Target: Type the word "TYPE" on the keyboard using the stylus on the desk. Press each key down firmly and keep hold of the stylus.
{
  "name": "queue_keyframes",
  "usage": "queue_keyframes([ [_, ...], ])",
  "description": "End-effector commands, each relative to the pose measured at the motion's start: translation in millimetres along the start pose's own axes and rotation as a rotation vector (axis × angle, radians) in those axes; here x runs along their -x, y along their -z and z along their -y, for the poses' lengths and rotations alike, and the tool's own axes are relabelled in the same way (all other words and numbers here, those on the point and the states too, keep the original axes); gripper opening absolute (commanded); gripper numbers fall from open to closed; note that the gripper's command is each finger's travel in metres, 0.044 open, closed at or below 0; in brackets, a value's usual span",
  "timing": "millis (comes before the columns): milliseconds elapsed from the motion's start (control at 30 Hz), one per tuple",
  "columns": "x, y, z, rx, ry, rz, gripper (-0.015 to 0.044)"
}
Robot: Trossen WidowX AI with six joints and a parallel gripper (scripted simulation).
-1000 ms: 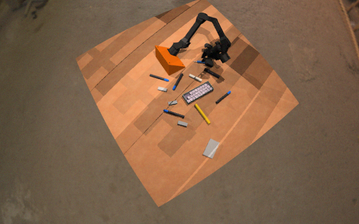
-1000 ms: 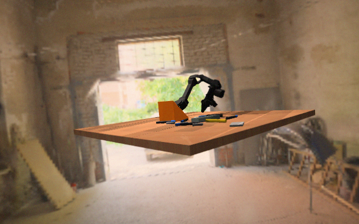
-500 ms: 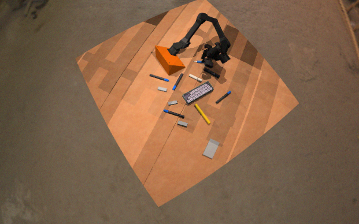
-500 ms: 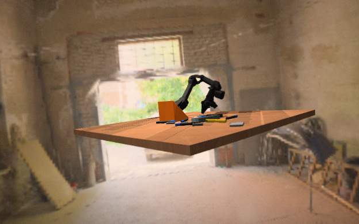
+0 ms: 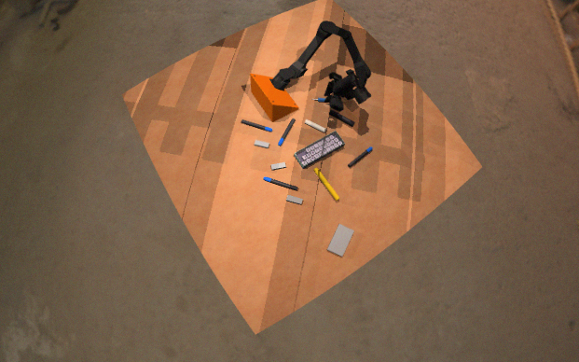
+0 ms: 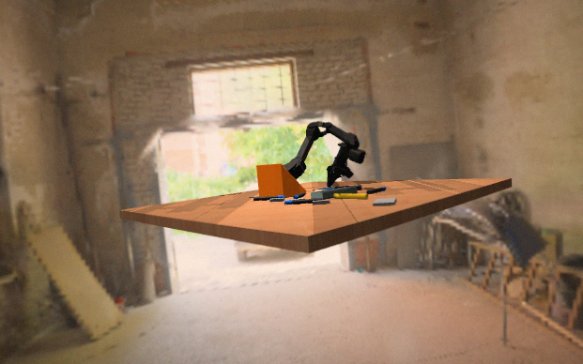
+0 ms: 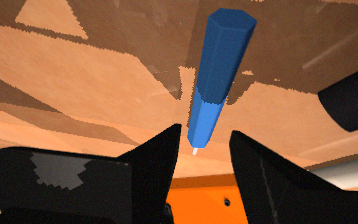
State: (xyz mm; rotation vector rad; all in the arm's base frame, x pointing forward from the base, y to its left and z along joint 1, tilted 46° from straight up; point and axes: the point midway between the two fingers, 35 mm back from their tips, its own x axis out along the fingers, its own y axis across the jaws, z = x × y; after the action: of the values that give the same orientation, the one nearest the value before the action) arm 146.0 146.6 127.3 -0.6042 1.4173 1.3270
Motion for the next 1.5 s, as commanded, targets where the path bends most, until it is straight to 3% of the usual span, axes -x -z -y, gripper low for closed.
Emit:
queue_keyframes([
  [0, -3, -2, -1, -0.003, -0.007, 0.002, 0.0150],
  [667, -12, -7, -1, -0.003, -0.007, 0.003, 0.0150],
  [833, -11, -6, 0, 0.000, -0.002, -0.001, 0.0019],
  [900, -11, -6, 0, 0.000, -0.002, -0.001, 0.0005],
  [1200, -9, -5, 0, 0.000, -0.001, -0.001, 0.0000],
  [1467, 21, 13, 1, -0.001, 0.000, -0.004, 0.0000],
])
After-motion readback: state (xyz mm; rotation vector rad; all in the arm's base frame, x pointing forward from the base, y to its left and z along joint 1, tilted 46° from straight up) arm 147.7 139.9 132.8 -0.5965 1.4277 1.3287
